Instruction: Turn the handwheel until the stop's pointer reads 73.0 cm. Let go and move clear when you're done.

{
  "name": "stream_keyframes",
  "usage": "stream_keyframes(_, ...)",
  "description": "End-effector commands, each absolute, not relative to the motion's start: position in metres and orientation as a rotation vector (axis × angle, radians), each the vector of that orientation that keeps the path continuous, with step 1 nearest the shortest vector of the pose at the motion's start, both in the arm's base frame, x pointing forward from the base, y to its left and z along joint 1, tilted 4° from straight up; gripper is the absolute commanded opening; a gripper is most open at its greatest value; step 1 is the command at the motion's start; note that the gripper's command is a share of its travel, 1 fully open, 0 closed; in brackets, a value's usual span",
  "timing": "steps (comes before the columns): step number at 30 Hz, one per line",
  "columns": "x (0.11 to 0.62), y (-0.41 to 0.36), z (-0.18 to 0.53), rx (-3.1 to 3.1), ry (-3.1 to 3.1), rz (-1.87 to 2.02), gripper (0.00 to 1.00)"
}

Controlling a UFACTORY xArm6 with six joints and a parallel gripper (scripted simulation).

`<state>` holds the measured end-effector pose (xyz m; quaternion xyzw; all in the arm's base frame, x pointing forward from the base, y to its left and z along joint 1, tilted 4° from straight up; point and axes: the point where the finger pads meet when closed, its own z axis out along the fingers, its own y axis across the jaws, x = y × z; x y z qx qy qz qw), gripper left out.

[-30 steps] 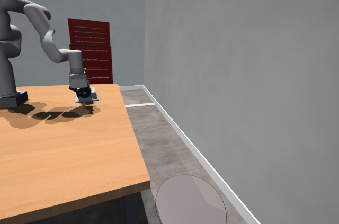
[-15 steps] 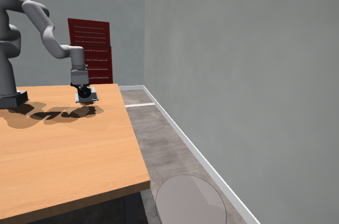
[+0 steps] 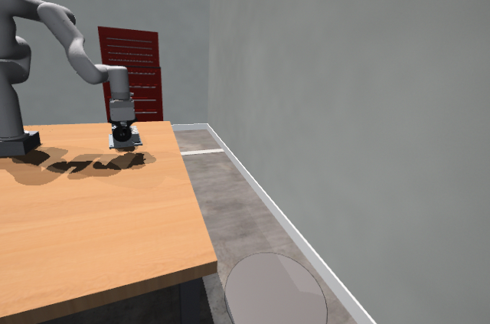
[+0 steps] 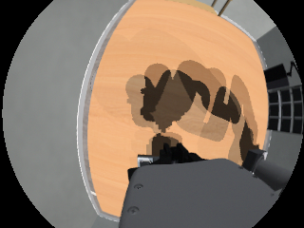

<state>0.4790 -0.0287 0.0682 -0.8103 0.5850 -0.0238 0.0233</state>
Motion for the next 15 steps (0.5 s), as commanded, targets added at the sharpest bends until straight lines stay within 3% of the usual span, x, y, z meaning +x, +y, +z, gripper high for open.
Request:
stream_keyframes(1,0.484,-0.028,0.067,-2.508,1.812,-0.075,0.06)
stream_keyframes(15,0.497,-0.024,0.045,-2.508,1.812,-0.075,0.06)
